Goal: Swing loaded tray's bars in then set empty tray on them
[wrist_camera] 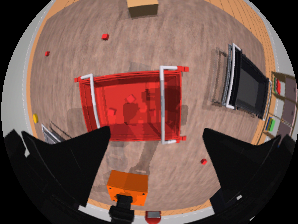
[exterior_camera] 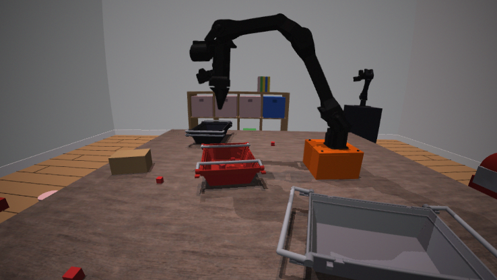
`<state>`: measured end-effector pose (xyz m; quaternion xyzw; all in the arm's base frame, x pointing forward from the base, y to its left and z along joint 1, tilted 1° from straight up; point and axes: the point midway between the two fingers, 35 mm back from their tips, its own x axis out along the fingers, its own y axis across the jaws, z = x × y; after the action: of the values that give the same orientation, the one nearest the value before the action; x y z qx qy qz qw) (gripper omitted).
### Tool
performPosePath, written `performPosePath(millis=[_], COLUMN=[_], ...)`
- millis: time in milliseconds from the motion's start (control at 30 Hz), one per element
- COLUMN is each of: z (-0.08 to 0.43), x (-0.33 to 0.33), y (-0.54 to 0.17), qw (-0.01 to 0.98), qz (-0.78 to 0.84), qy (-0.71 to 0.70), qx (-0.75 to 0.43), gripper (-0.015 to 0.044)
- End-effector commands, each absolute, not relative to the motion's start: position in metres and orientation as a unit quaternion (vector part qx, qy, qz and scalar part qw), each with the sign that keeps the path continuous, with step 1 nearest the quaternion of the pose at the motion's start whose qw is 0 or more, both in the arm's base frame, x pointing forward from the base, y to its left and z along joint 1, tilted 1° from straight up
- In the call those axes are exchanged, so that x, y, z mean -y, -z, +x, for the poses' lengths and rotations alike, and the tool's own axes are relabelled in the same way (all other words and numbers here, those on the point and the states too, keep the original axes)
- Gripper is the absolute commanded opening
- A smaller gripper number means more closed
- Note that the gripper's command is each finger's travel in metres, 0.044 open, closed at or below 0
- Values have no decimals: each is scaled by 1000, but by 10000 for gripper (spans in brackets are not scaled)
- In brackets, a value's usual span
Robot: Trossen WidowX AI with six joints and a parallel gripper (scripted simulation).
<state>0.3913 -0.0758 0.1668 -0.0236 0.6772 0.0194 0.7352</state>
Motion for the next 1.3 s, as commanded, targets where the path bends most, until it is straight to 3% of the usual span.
performPosePath(millis=[0,267,600,933,1267], z=[388,342,218,70,61], x=[8,-128,-247,-278,-279], y=[-149,-122,-87,-51,-40], qw=[725,727,718,703,702], qz=[-15,26,87,143,146], qy=[-19,16,62,111,114], qx=[-688,-686,-688,-688,-688], gripper=[440,440,440,440,440])
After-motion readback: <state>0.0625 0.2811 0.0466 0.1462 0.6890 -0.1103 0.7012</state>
